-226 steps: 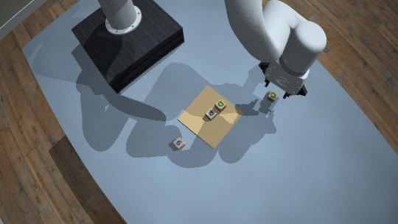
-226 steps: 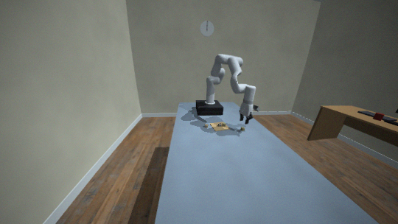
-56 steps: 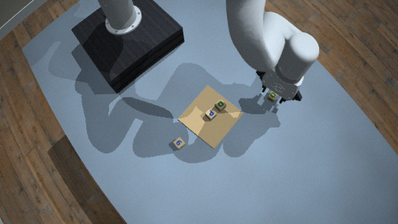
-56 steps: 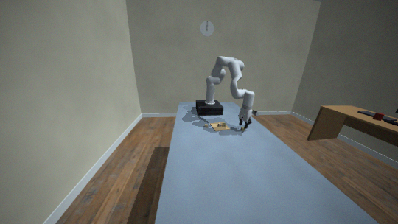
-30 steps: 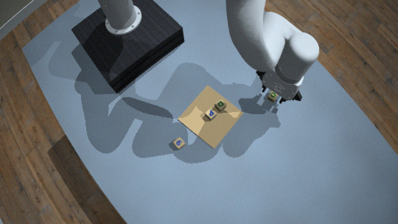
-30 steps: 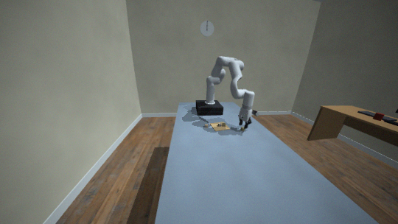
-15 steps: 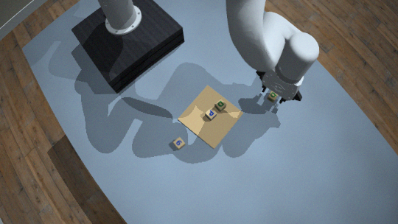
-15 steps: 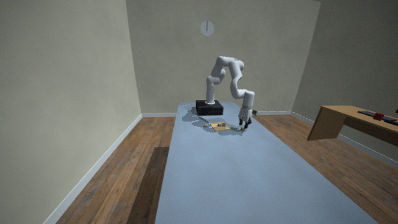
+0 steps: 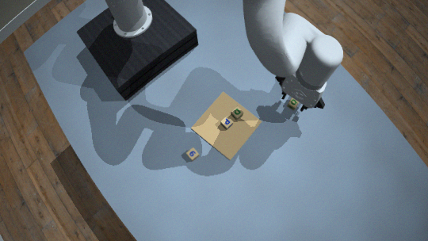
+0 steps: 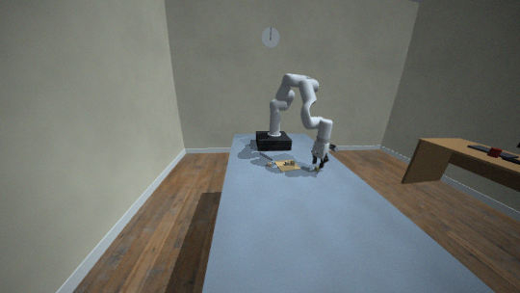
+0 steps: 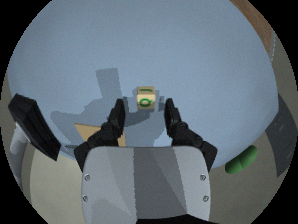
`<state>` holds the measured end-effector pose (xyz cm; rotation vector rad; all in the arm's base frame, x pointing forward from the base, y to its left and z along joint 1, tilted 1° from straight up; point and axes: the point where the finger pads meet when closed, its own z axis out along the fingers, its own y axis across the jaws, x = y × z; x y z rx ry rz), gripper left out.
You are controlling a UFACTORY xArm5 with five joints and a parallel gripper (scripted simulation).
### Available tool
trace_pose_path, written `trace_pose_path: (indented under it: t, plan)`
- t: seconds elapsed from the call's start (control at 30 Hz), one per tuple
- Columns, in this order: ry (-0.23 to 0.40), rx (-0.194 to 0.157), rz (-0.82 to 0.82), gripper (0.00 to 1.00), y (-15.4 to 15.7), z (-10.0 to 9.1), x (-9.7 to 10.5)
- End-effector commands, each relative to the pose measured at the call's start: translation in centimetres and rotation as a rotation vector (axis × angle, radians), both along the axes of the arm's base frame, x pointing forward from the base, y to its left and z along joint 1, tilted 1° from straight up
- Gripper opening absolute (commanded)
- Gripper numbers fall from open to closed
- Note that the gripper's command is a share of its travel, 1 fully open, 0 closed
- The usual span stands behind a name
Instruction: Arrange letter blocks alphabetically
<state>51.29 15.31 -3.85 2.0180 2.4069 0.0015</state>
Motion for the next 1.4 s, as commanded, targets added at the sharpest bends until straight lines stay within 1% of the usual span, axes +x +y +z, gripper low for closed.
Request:
trace_pose_path:
  t: [0.0,0.47,0.93,1.37]
  plan:
    - [-0.004,0.001,0.0,0.63,0.0,0.2,0.2]
    - [-0.004,0.001,0.0,0.63,0.0,0.0,0.1]
    - [-0.004,0.001,0.0,0.63,0.1,-2.2,0.1]
    - [-0.004,0.001,0.0,0.63,0.1,-2.8,0.1]
